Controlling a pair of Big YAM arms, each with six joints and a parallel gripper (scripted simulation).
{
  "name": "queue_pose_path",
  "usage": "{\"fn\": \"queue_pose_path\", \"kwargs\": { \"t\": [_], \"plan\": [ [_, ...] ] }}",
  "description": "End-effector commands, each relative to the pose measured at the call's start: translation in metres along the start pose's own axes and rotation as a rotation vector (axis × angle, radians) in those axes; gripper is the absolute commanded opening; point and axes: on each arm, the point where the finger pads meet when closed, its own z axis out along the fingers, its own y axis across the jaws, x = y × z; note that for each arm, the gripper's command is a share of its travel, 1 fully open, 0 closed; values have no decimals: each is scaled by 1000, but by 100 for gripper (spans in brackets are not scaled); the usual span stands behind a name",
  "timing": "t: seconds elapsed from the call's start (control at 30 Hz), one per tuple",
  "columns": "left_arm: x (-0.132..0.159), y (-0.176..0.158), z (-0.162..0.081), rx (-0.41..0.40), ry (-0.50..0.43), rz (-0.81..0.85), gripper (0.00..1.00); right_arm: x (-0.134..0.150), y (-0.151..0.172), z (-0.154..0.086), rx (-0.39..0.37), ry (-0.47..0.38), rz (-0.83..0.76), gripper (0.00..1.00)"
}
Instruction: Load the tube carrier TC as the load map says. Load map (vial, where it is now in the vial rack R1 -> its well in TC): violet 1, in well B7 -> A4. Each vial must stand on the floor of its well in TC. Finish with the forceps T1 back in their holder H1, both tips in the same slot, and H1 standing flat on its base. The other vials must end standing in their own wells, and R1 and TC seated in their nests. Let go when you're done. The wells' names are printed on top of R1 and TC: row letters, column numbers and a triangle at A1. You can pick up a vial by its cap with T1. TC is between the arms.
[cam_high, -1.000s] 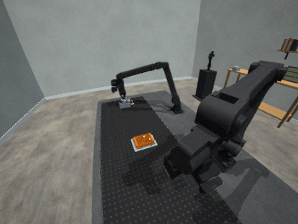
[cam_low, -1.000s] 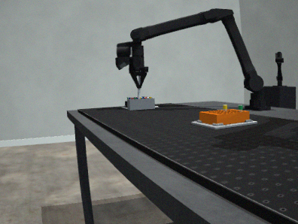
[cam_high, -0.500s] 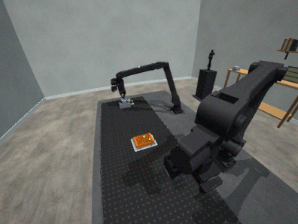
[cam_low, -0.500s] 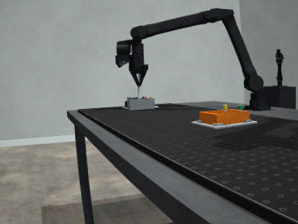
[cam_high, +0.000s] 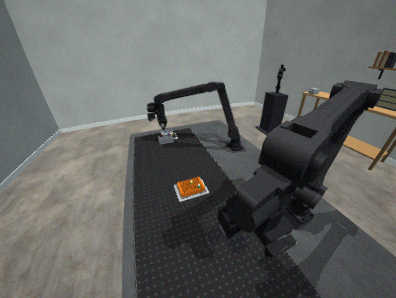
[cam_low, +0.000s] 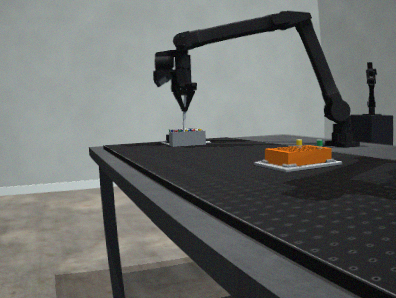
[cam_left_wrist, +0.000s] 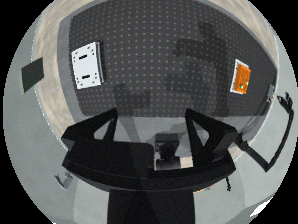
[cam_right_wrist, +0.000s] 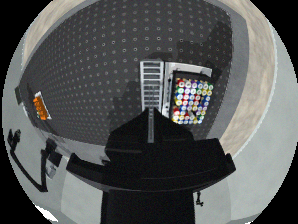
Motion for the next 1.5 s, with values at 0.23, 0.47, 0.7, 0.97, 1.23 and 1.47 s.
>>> {"fn": "queue_pose_path", "kwargs": {
  "t": [0.23,0.47,0.7,0.97,1.23,1.47],
  "plan": [
    [1,-4,8,9,27,20,100,-11,-12,-54,40,-80,0,7],
    [1,-4,8,9,27,20,100,-10,-12,-57,40,-80,0,7],
    [1,-4,8,9,27,20,100,-10,-12,-62,40,-80,0,7],
    [1,-4,8,9,27,20,100,-10,-12,-66,40,-80,0,7],
    [1,-4,8,9,27,20,100,-9,-12,-71,40,-80,0,7],
    [1,-4,8,9,27,20,100,-9,-11,-75,40,-80,0,7]
  ]
}}
